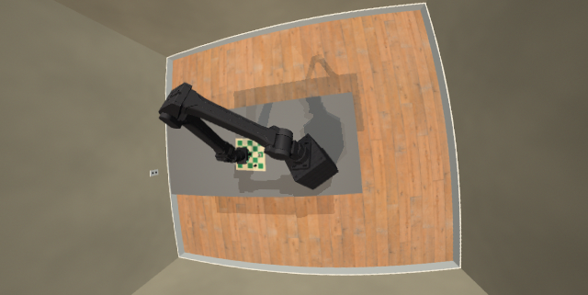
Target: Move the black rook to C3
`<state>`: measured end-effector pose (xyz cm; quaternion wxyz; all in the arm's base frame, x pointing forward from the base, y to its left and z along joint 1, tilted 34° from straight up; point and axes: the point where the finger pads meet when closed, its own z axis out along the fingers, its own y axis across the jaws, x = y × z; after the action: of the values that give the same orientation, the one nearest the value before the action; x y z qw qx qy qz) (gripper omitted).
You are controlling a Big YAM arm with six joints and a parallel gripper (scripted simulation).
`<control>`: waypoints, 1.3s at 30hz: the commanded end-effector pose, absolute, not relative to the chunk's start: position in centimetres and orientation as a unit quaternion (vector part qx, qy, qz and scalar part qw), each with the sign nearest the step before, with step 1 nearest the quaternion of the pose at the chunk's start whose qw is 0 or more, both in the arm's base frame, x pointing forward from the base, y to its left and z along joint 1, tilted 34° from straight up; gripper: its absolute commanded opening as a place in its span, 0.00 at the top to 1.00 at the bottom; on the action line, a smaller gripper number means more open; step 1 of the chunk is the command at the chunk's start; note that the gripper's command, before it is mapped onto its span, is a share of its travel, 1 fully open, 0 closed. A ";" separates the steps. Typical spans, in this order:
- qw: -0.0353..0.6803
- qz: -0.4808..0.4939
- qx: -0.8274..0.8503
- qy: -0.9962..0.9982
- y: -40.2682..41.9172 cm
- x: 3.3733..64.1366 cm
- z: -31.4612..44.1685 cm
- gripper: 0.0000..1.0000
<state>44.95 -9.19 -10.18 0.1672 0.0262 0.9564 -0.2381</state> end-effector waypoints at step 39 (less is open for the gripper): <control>0.162 -0.236 0.021 0.958 -5.4 43.3 -5.2 0.00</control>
<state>43.46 -5.96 -4.66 0.1720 0.0257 0.9561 -0.2358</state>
